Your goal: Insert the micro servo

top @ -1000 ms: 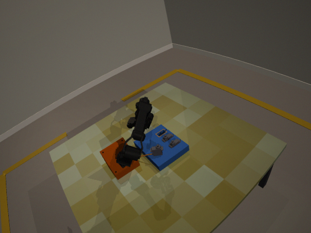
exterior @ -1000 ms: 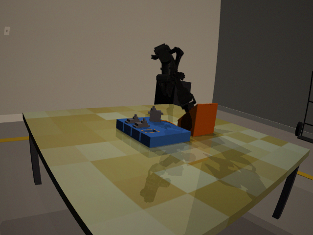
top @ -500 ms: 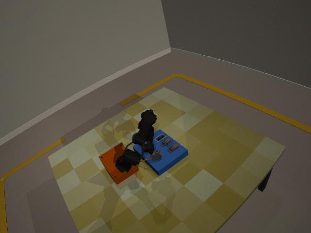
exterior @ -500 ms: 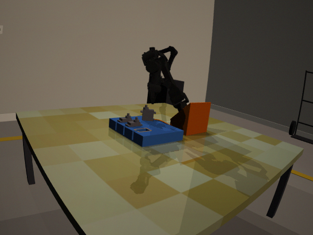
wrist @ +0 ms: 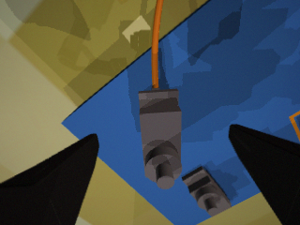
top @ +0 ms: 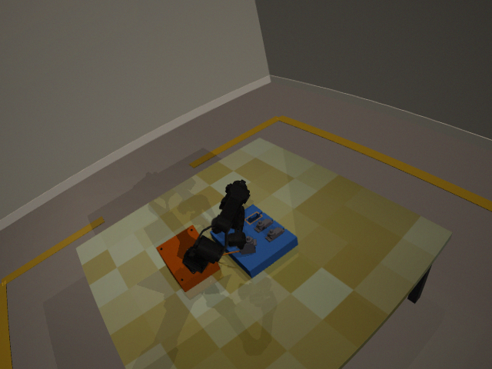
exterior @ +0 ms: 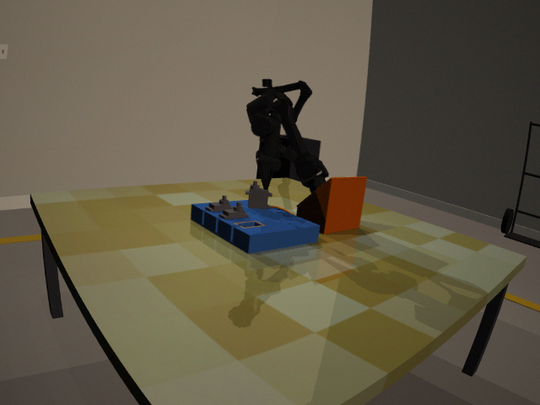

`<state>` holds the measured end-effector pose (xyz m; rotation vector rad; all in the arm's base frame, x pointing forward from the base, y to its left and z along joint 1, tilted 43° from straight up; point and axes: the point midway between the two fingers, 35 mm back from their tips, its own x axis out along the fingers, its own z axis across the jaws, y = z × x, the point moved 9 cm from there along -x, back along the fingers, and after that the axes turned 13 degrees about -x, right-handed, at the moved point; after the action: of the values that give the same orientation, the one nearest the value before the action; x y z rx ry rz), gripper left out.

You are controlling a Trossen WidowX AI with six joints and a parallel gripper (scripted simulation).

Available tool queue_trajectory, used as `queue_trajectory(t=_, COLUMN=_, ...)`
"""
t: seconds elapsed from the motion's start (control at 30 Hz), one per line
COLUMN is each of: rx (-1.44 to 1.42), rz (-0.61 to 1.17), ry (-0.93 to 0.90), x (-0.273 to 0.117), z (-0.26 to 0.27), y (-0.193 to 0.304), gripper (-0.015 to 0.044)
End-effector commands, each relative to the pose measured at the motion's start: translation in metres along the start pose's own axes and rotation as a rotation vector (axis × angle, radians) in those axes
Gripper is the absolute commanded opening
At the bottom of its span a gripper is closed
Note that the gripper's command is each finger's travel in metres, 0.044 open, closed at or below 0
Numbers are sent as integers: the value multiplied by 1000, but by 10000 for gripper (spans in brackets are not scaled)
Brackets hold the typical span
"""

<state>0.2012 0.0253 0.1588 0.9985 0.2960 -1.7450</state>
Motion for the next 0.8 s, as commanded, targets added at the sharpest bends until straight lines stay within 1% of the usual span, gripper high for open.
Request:
queue_trajectory(t=0.0, rx=-1, rz=4, ry=1, x=4, z=1, y=0, gripper=440)
queue_trajectory(t=0.37, rx=-1, rz=4, ry=0, x=19, z=1, y=0, gripper=440)
queue_trajectory(t=0.77, rx=-1, rz=4, ry=0, x=19, z=1, y=0, gripper=125)
